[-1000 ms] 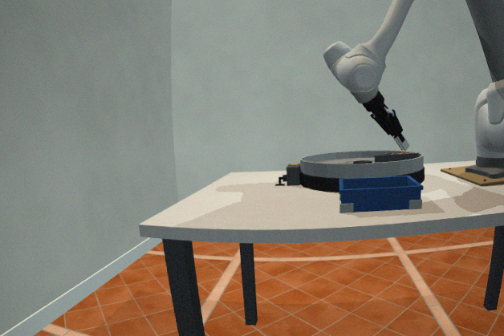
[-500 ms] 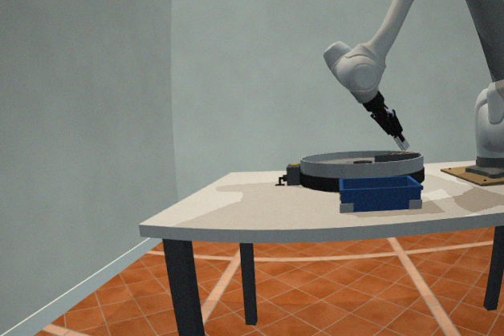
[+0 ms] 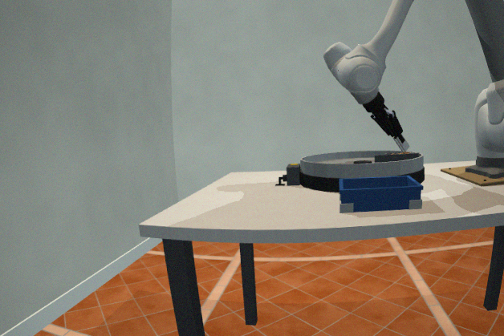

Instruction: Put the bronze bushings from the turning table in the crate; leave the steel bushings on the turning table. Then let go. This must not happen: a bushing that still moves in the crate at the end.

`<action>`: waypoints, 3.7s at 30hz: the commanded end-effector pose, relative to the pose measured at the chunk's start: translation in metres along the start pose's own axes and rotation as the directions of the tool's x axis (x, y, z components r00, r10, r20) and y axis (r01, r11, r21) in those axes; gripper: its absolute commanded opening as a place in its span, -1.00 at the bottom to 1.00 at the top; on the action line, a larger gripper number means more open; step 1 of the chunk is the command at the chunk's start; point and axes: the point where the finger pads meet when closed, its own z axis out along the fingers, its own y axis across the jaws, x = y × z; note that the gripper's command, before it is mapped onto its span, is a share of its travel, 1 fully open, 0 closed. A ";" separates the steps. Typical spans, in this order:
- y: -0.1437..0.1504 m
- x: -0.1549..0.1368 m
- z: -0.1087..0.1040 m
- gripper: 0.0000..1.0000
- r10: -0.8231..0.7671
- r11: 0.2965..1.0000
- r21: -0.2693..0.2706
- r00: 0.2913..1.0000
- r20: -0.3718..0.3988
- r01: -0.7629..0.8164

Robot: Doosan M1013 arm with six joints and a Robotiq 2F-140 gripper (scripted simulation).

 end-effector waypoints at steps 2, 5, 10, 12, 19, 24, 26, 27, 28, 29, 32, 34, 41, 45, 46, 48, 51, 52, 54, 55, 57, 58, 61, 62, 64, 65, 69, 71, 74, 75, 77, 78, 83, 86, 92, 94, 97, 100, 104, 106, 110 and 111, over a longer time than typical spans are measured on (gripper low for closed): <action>0.000 0.000 0.000 -0.87 0.000 1.000 0.000 1.000 0.000 0.000; 0.000 0.000 0.000 -0.87 0.000 1.000 0.000 1.000 0.000 0.000; 0.000 0.000 0.000 -0.87 0.000 1.000 0.000 1.000 0.000 0.000; 0.000 0.000 0.000 -0.87 0.000 1.000 0.000 1.000 0.000 0.000; 0.000 0.000 0.000 -0.87 0.000 1.000 0.000 1.000 0.000 0.000; 0.000 0.000 0.000 -0.87 0.000 1.000 0.000 1.000 0.000 0.000; 0.000 0.000 0.000 -0.87 0.000 1.000 0.000 1.000 0.000 0.000; 0.000 0.000 0.000 -0.87 0.000 1.000 0.000 1.000 0.000 0.000; 0.000 0.000 0.000 -0.87 0.000 1.000 0.000 1.000 0.000 0.000; 0.000 0.000 0.000 -0.87 0.000 1.000 0.000 1.000 0.000 0.000; 0.000 0.000 0.000 -0.87 0.000 1.000 0.000 1.000 0.000 0.000; 0.000 0.000 0.000 -0.87 0.000 1.000 0.000 1.000 0.000 0.000; 0.000 -0.003 0.003 -0.87 0.000 1.000 0.000 1.000 0.000 0.000; 0.000 -0.006 0.008 -0.87 0.000 1.000 0.000 1.000 0.000 0.000; 0.000 -0.007 0.008 -0.87 0.000 1.000 0.000 1.000 0.000 0.000; 0.000 -0.007 0.008 -0.87 0.000 1.000 0.000 1.000 0.000 0.000; 0.000 -0.007 0.008 -0.87 0.000 1.000 0.000 1.000 0.000 0.000; 0.000 -0.007 0.008 -0.87 0.000 1.000 0.000 1.000 0.000 0.000; 0.000 -0.007 0.008 -0.87 0.000 1.000 0.000 1.000 0.000 0.000; 0.000 -0.007 0.008 -0.87 0.000 1.000 0.000 1.000 0.000 0.000; 0.000 -0.007 0.008 -0.87 0.000 1.000 0.000 1.000 0.000 0.000; 0.000 -0.007 0.008 -0.87 0.000 1.000 0.000 1.000 0.000 0.000; 0.000 -0.007 0.008 -0.87 0.000 1.000 0.000 1.000 0.000 0.000; 0.000 -0.007 0.008 -0.87 0.000 1.000 0.000 1.000 0.000 0.000; 0.000 -0.007 0.008 -0.87 0.000 1.000 0.000 1.000 0.000 0.000; 0.000 -0.007 0.008 -0.87 0.000 1.000 0.000 1.000 0.000 0.000; 0.000 -0.007 0.008 -0.87 0.000 1.000 0.000 1.000 0.000 0.000; 0.000 -0.007 0.008 -0.87 0.000 1.000 0.000 1.000 0.000 0.000; 0.000 -0.007 0.008 -0.87 0.000 1.000 0.000 1.000 0.000 0.000; 0.000 -0.007 0.008 -0.87 0.000 1.000 0.000 1.000 0.000 0.000; 0.000 -0.007 0.008 -0.87 0.000 1.000 0.000 1.000 0.000 0.000; 0.000 -0.007 0.008 -0.87 0.000 1.000 0.000 1.000 0.000 0.000; 0.000 -0.007 0.008 -1.00 0.000 1.000 0.000 1.000 0.000 0.000; 0.000 -0.007 0.008 -1.00 0.000 1.000 0.000 1.000 0.000 0.000; 0.000 -0.007 0.008 -1.00 0.000 1.000 0.000 1.000 0.000 0.000; 0.000 -0.007 0.008 -1.00 0.000 1.000 0.000 1.000 0.000 0.000; 0.000 -0.007 0.008 -1.00 0.000 1.000 0.000 1.000 0.000 0.000; 0.000 -0.007 0.008 -1.00 0.000 1.000 0.000 1.000 0.000 0.000; 0.000 -0.007 0.008 -1.00 0.000 1.000 0.000 1.000 0.000 0.000; 0.000 -0.007 0.008 -1.00 0.000 1.000 0.000 1.000 0.000 0.000; 0.000 -0.007 0.008 -1.00 0.000 1.000 0.000 1.000 0.000 0.000; 0.000 -0.007 0.008 -1.00 0.000 1.000 0.000 1.000 0.000 0.000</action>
